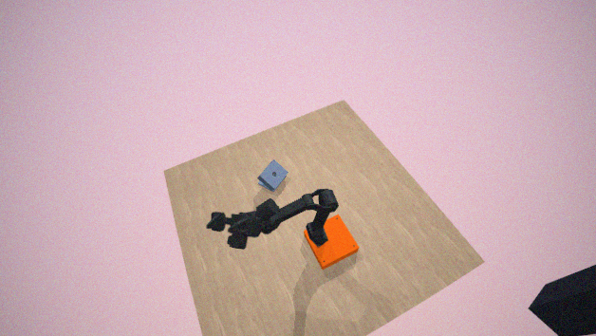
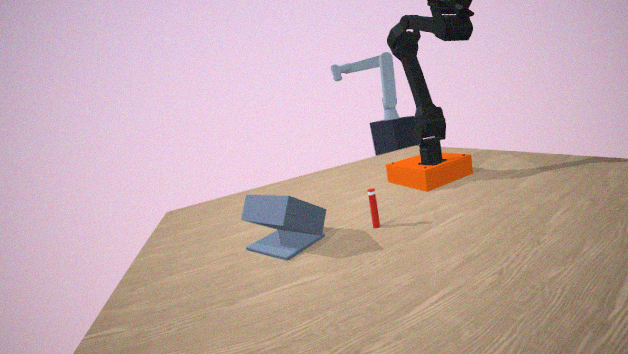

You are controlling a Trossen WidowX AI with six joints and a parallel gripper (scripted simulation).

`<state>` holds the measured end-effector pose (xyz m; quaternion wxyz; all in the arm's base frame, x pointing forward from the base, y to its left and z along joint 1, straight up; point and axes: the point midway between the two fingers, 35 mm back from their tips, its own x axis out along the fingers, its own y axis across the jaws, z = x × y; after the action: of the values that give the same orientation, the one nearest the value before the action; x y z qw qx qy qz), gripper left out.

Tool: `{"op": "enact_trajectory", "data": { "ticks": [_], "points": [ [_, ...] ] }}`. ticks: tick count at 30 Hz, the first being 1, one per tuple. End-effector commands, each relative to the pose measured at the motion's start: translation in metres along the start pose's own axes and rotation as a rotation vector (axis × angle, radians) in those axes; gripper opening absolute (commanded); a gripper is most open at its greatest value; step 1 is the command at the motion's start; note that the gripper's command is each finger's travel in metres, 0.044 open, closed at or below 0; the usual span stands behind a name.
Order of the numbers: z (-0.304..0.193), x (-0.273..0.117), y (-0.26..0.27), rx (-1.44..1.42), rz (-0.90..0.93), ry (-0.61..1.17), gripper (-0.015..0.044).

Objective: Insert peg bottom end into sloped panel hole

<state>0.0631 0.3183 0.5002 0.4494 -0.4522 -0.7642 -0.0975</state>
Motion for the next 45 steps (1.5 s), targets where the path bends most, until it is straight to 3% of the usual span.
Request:
{"op": "enact_trajectory", "data": {
  "ticks": [1, 23, 45],
  "points": [
    [0.0, 0.0, 0.001, 0.0, 0.002, -0.001, 0.0426],
    [-0.002, -0.048, 0.144, -0.012, 0.533, -0.118, 0.044],
    [-0.017, -0.169, 0.258, 0.044, 1.15, -0.213, 0.044]
  ]
}}
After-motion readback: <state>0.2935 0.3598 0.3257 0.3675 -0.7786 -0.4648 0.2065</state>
